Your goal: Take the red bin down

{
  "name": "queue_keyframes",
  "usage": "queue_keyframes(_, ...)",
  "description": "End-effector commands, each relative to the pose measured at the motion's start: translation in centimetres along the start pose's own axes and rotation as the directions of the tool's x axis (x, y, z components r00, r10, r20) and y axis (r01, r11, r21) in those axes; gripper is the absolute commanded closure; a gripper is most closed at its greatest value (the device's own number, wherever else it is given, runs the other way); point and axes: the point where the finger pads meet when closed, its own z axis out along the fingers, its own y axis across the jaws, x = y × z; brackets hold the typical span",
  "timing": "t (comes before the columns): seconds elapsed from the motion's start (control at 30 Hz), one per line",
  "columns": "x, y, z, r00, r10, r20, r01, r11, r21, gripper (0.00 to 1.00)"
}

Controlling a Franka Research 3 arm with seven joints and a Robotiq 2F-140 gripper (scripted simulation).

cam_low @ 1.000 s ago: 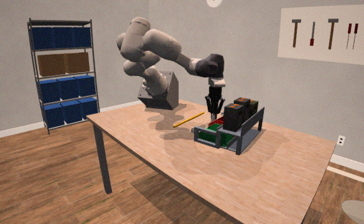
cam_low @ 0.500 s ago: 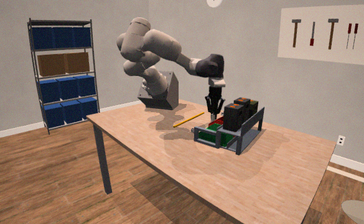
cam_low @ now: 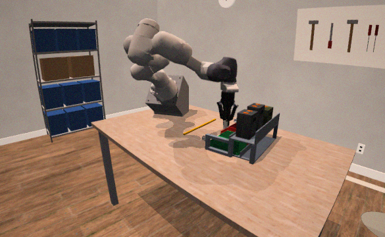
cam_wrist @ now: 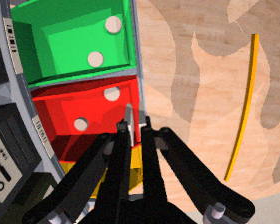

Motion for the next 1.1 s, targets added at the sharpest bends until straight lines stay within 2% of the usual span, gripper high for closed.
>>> queue_keyframes(0.0, -0.1, -0.3, -0.3, 1.000, -0.007, 0.000, 0.007, 1.000, 0.008, 1.00)
queue_keyframes(0.73, -0.1, -0.4, -0.2, 1.000, -0.007, 0.000, 0.007, 1.000, 0.008, 1.00)
queue_keyframes(0.9, 0.0, 2.9, 0.0, 1.000, -0.007, 0.000, 0.007, 1.000, 0.008, 1.00)
queue_keyframes(1.07, 0.0, 2.9, 0.0, 1.000, -0.007, 0.000, 0.007, 1.000, 0.008, 1.00)
